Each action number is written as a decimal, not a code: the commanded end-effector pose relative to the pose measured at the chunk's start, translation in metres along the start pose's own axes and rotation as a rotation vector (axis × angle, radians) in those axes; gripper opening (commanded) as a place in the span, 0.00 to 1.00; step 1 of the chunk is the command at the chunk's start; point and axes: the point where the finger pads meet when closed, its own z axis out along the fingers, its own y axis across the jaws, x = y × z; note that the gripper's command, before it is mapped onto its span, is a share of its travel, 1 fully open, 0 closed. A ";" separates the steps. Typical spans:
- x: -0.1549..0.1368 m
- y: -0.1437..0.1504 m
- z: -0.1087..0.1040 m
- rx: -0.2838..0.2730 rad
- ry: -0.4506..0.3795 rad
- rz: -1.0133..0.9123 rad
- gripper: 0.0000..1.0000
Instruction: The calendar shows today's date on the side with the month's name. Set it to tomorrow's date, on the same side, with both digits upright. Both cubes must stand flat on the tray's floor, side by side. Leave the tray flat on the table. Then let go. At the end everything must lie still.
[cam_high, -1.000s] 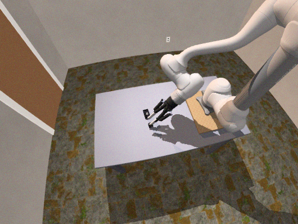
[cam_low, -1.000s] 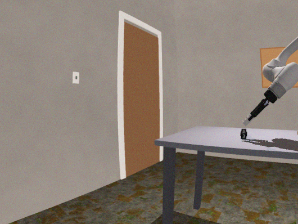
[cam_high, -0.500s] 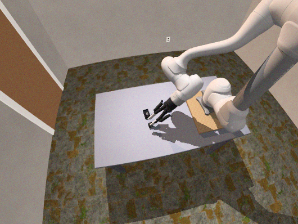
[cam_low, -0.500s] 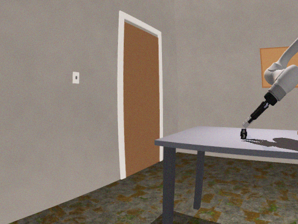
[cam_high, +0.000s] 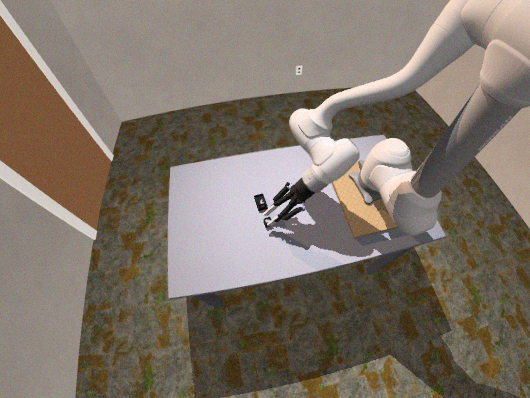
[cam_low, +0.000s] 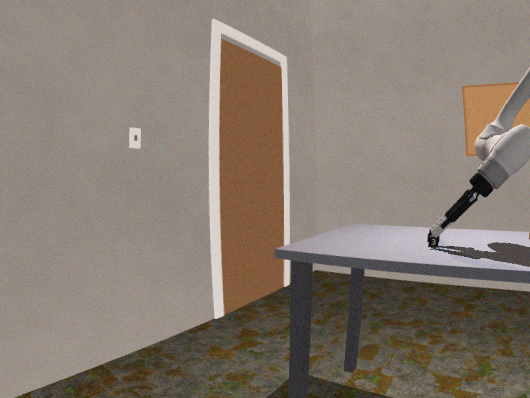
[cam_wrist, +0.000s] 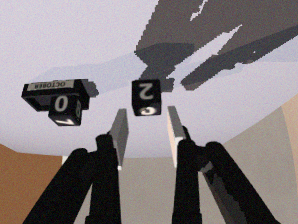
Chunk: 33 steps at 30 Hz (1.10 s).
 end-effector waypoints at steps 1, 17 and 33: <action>0.004 0.000 0.004 0.002 -0.001 0.000 0.28; 0.017 0.000 0.017 0.002 -0.001 0.000 0.28; 0.019 0.000 0.019 0.002 -0.001 0.000 0.28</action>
